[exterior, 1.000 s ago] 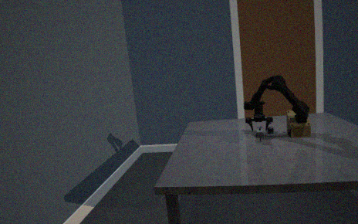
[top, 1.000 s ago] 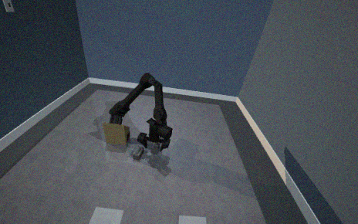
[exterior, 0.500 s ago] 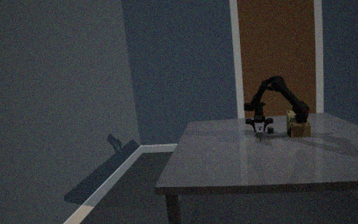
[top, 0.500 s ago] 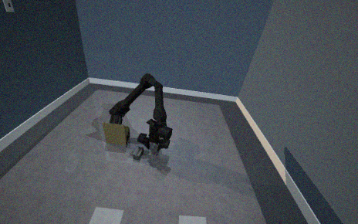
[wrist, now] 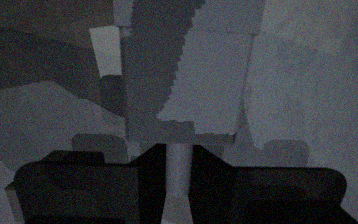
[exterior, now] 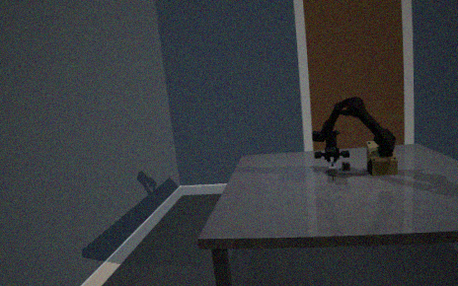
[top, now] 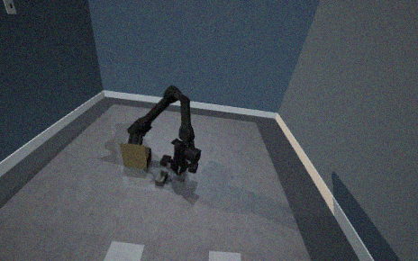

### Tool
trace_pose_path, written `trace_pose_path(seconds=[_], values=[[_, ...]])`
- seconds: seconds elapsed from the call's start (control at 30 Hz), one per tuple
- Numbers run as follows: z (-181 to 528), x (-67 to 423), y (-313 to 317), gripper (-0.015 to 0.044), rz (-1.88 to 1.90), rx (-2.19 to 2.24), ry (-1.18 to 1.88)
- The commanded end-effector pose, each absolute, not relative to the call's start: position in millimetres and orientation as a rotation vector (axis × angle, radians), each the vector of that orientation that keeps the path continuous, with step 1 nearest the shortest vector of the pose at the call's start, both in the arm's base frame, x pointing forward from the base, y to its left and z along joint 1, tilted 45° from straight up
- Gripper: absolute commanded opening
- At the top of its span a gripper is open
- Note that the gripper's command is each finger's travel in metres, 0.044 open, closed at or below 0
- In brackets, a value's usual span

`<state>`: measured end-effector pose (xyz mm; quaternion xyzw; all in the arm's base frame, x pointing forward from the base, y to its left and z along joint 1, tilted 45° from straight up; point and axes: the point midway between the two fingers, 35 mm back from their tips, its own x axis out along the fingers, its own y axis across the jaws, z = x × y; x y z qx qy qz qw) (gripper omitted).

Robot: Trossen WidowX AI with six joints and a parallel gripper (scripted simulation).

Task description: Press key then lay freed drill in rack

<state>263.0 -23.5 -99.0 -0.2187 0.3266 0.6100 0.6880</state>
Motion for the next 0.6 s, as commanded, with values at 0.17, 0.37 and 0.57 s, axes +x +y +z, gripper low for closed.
trace_pose_path(seconds=[0.17,0.37,0.57], values=[[-104.6,261.7,-28.6,0.0000,1.364,-0.483,0.728],[-110.6,260.7,-34.3,0.0000,1.364,-0.484,0.728],[-118.0,259.4,-41.4,0.0000,1.364,-0.484,0.729]])
